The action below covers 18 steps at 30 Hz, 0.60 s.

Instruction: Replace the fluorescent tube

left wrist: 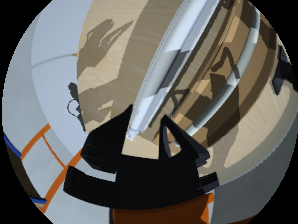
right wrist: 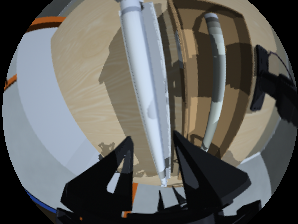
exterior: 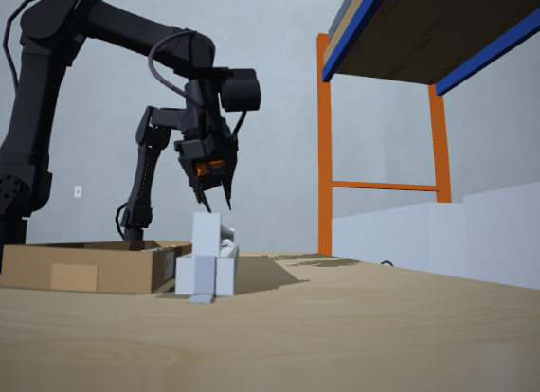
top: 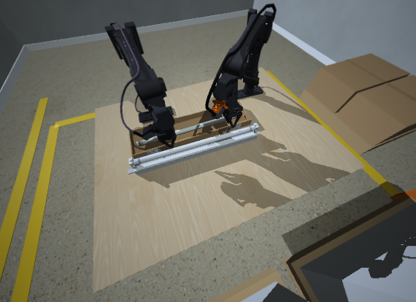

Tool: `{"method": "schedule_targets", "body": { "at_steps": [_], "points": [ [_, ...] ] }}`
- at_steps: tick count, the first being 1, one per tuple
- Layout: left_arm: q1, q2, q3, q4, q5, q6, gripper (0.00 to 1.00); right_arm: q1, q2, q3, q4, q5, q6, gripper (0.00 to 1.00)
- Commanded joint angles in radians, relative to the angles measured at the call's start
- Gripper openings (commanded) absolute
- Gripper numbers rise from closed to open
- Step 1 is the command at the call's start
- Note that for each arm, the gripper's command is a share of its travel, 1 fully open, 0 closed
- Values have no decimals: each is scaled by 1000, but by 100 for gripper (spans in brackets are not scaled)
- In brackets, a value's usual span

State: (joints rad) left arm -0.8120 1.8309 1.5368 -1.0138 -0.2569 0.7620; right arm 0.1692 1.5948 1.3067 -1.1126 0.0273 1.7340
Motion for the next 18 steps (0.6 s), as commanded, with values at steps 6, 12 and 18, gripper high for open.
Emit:
{"method": "schedule_targets", "body": {
  "at_steps": [6,12,18],
  "points": [
    [-8,-14,31,14,-1,-9,49,10,-12,13,-14,12,6,49],
    [-8,-12,31,14,-1,-9,49,12,-17,13,-7,12,6,49],
    [-8,-12,31,14,-1,-9,49,13,-19,13,-5,12,7,49]
  ]
}}
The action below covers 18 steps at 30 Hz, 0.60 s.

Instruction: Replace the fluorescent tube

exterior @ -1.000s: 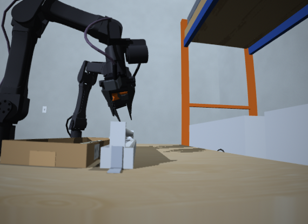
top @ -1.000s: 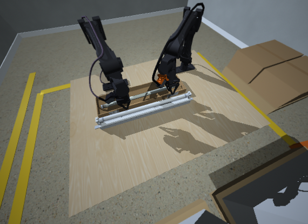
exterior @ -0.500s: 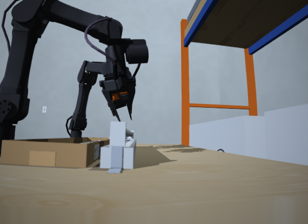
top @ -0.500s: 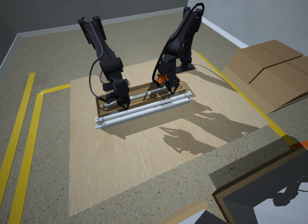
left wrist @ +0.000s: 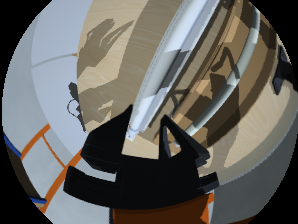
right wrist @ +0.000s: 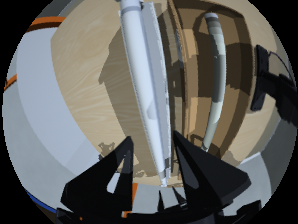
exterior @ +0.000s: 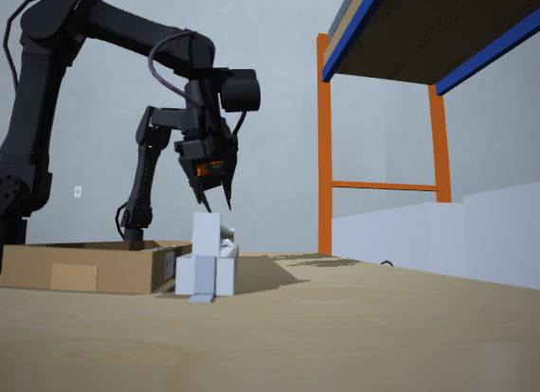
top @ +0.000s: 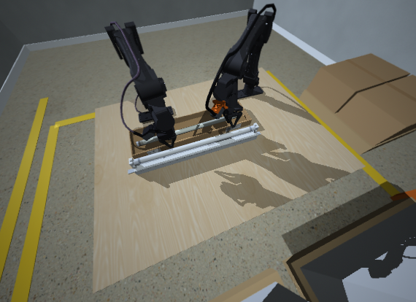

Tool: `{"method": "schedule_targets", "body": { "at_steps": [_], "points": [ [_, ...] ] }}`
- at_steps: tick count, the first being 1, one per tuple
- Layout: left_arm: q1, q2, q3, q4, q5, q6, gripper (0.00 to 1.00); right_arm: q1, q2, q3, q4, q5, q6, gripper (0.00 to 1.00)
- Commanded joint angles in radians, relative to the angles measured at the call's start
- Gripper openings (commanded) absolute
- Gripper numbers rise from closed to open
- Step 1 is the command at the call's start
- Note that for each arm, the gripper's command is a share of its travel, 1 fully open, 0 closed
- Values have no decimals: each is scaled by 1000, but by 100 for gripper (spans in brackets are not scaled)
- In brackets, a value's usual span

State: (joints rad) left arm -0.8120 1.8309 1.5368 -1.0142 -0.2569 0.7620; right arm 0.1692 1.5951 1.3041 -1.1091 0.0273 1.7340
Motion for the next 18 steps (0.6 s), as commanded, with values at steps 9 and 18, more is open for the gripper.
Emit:
{"method": "schedule_targets", "body": {
  "at_steps": [9,18],
  "points": [
    [-9,-11,31,14,-1,-10,49,4,-29,17,8,12,8,49],
    [83,-103,-34,130,33,-102,49,-21,-67,-34,147,3,-221,49]
  ]
}}
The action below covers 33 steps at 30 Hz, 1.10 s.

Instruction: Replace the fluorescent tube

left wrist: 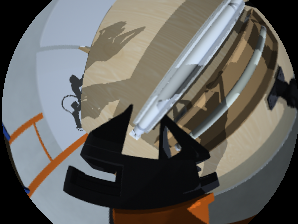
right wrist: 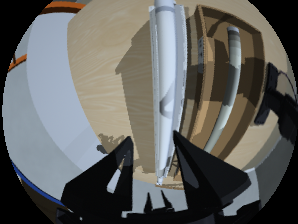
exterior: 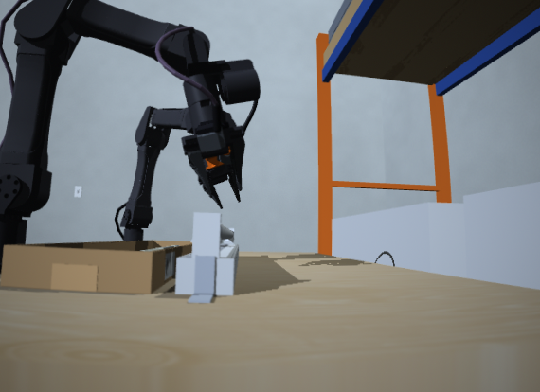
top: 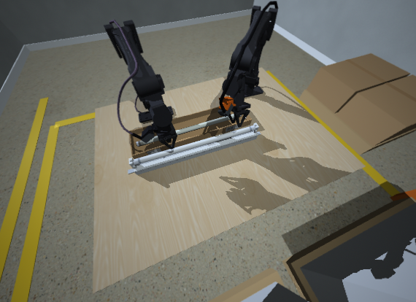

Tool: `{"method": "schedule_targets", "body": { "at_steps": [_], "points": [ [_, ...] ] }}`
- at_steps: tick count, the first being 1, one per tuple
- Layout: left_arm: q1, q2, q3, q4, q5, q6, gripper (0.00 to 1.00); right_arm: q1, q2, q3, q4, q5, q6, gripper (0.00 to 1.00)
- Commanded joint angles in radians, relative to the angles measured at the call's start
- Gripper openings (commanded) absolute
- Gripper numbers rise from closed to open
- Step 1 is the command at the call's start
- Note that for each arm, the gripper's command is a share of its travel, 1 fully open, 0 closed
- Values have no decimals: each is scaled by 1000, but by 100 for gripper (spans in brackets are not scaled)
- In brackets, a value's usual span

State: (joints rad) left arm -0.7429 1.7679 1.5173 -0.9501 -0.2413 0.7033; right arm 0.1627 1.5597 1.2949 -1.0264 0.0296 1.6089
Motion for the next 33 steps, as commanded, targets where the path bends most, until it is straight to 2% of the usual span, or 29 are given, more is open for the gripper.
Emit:
{"method": "schedule_targets", "body": {
  "at_steps": [1,8,9,14,16,17,19,20,25,26,31,33],
  "points": [
    [33,-56,-22,88,24,-63,49,-18,-41,-33,88,4,-138,49],
    [199,-187,-57,230,94,-190,49,-38,-110,-11,240,31,-459,49],
    [191,-195,-123,282,106,-236,49,-41,-129,-68,283,21,-506,49],
    [318,-324,-156,399,126,-316,49,-62,-195,-35,372,32,-687,49],
    [318,-324,-156,399,126,-316,49,-62,-195,-35,372,32,-687,49],
    [340,-355,-200,473,140,-373,49,-68,-226,-64,446,28,-786,49],
    [386,-399,-232,533,154,-417,49,-75,-247,-56,474,32,-862,49],
    [385,-393,-252,538,160,-417,49,-80,-260,-116,521,20,-910,49],
    [499,-523,-302,661,185,-506,49,-98,-335,-83,601,32,-1086,49],
    [501,-515,-329,681,192,-521,49,-102,-341,-146,653,21,-1135,49],
    [589,-606,-379,795,209,-597,49,-121,-417,-169,780,18,-1318,49],
    [589,-606,-379,795,209,-597,49,-121,-417,-169,780,18,-1318,49]
  ]
}}
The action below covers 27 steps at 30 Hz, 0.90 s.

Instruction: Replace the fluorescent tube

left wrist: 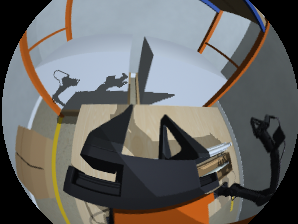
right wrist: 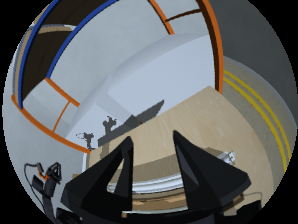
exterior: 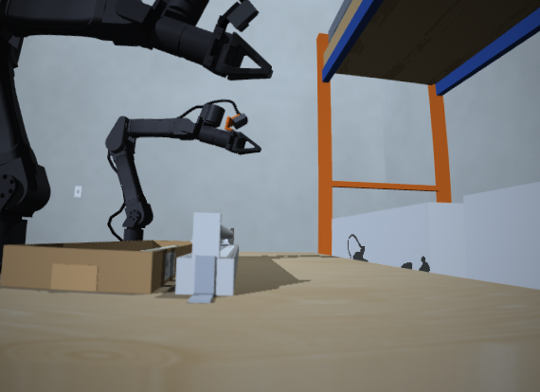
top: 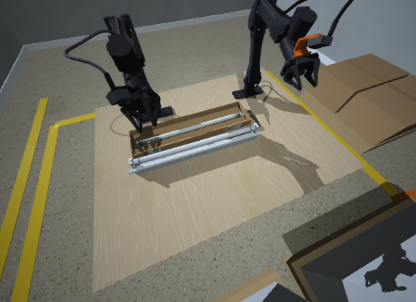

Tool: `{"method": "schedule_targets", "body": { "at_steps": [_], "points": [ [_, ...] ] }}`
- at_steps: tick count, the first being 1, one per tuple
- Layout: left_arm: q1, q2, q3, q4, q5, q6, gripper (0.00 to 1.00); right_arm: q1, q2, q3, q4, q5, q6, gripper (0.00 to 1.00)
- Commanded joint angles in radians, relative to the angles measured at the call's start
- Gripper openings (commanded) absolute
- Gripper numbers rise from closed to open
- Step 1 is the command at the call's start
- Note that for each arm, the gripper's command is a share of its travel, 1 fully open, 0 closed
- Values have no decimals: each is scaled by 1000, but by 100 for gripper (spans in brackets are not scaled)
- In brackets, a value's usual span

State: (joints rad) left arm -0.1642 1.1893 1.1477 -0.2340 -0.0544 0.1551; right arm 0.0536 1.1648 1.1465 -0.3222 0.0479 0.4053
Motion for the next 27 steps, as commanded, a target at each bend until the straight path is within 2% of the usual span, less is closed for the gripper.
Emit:
{"method": "schedule_targets", "body": {
  "at_steps": [1,6,10,13,19,22,24,27],
  "points": [
    [36,-56,-24,126,27,-77,49,-20,-53,-50,155,-8,-204,49],
    [125,-130,-88,233,59,-164,49,-38,-108,-85,263,-11,-401,49],
    [166,-163,-108,273,69,-185,49,-62,-135,-120,336,-47,-461,49],
    [168,-149,-96,260,68,-172,49,-74,-117,-132,334,-70,-433,49],
    [167,-172,-72,263,58,-151,49,-48,-148,-70,346,-74,-415,49],
    [167,-152,-69,261,58,-149,49,-47,-117,-84,348,-70,-415,49],
    [145,-112,-68,221,62,-140,49,-42,-96,-102,293,-69,-380,49],
    [130,-97,-59,169,49,-102,49,-42,-89,-64,253,-49,-304,49]
  ]
}}
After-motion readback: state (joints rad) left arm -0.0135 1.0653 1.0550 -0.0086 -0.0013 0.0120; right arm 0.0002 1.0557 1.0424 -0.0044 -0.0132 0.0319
